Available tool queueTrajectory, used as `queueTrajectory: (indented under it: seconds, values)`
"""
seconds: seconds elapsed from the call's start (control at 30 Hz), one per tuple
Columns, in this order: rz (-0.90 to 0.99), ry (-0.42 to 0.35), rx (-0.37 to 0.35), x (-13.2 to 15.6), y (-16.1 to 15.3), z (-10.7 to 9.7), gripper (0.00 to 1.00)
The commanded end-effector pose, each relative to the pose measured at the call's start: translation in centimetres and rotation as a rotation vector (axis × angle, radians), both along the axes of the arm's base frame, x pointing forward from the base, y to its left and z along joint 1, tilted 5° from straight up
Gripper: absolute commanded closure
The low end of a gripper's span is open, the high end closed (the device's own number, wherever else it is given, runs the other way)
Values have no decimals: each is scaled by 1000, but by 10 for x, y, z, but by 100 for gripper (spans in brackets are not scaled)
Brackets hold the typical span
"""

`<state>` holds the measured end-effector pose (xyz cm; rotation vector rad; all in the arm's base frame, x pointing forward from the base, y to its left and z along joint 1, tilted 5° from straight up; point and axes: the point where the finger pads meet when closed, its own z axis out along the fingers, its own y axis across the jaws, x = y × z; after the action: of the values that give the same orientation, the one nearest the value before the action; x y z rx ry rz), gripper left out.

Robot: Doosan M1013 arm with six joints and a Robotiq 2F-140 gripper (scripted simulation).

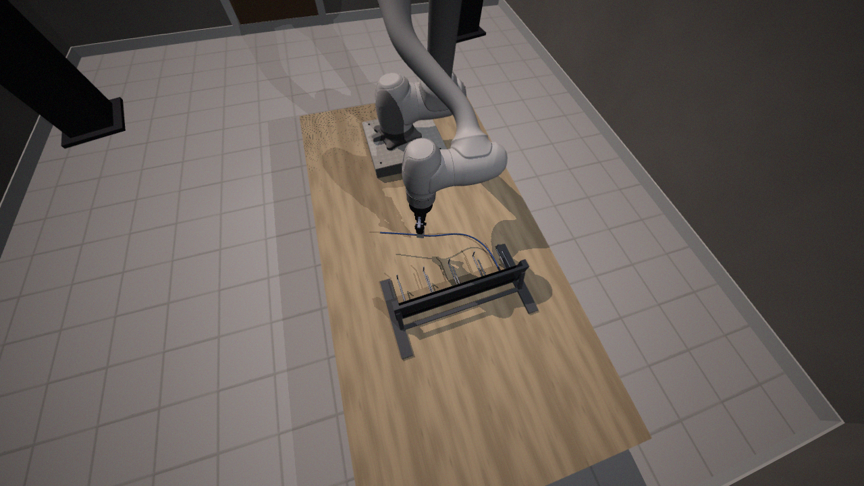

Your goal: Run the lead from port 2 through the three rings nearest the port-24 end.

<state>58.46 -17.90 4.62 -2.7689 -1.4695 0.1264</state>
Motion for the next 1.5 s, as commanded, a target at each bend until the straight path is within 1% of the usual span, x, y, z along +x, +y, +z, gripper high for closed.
queueTrajectory:
  seconds: [0.0,0.03,0.07,0.53,1.47]
  values:
    - [82,2,6,25,-19,11,100]
    - [82,2,6,25,-19,11,100]
    - [144,4,11,43,-33,19,100]
    - [420,14,31,127,-97,56,100]
    - [424,14,31,128,-98,57,100]
